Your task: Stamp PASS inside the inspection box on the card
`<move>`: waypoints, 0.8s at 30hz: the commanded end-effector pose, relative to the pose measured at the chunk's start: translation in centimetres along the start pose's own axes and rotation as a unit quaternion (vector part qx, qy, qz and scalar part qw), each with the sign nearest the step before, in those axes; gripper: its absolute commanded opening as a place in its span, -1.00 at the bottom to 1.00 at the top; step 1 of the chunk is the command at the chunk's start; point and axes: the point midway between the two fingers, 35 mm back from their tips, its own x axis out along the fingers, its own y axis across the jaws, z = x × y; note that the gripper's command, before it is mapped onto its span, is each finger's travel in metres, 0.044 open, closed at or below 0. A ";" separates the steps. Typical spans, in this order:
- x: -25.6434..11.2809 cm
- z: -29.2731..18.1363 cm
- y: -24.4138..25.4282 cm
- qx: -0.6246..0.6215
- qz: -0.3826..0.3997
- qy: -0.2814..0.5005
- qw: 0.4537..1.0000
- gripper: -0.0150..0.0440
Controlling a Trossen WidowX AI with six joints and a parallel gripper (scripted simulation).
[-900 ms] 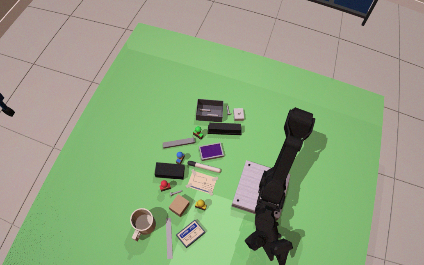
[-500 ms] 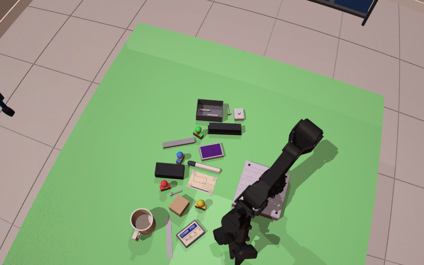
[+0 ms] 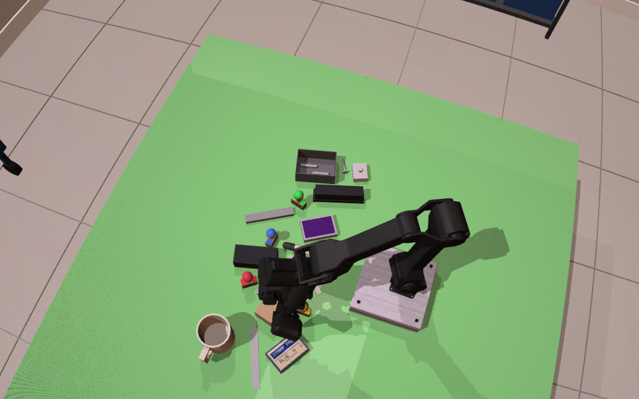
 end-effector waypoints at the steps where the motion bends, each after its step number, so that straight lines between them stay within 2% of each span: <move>1: -1.0 2.3 -3.6 0.020 -0.045 -0.005 0.999 0.22; 11: -6.7 6.8 -16.7 0.077 -0.182 0.020 0.980 0.22; 19: -14.0 4.9 -28.4 0.086 -0.245 0.124 0.958 0.22; 24: -15.3 4.1 -30.2 0.084 -0.247 0.149 0.954 0.22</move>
